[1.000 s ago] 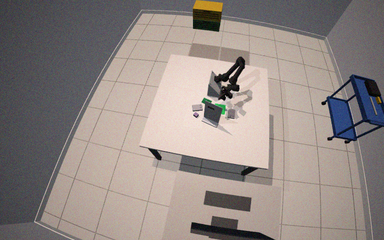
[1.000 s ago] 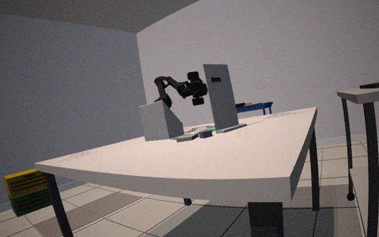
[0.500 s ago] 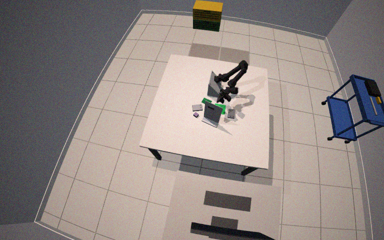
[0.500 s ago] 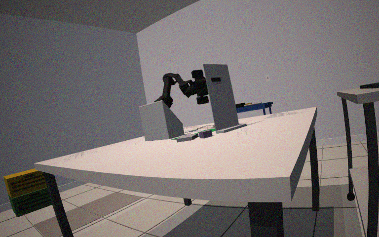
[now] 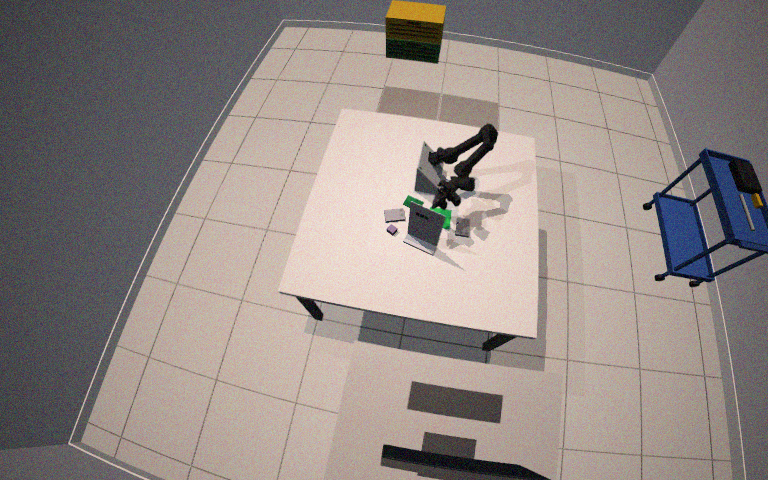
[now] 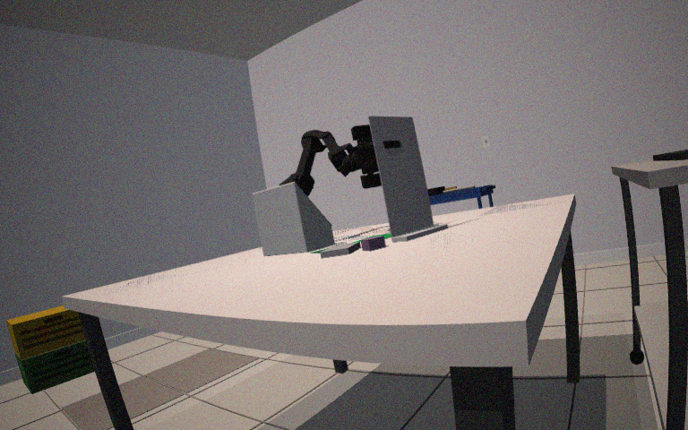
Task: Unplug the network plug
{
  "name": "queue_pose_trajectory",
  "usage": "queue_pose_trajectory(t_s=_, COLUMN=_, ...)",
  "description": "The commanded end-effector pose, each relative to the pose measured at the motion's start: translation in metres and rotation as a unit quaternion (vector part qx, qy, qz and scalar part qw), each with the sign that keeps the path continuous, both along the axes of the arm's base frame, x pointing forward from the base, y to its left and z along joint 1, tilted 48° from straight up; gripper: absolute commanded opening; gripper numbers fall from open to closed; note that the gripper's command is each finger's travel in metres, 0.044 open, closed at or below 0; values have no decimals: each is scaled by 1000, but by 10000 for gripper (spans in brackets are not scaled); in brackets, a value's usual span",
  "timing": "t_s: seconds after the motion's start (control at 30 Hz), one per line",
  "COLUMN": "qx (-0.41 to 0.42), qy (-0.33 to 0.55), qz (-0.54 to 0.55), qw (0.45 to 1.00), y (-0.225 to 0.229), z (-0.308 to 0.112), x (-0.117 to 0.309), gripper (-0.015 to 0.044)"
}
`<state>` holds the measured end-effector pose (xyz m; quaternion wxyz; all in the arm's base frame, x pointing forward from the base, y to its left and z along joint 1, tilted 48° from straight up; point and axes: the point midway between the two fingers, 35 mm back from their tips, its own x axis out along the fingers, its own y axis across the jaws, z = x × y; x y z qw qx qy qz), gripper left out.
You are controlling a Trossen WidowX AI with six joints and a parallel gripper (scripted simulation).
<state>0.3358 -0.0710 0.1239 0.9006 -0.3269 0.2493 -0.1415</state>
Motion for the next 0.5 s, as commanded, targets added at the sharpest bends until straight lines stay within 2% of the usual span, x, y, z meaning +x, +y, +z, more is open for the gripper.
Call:
queue_pose_trajectory(t_s=0.0, qx=-2, qy=0, qz=3, qw=1000, y=0, z=1, x=6, gripper=156)
queue_pose_trajectory(t_s=0.47, qx=-2, qy=-1, qz=3, qw=1000, y=-5, z=-1, x=21, gripper=156)
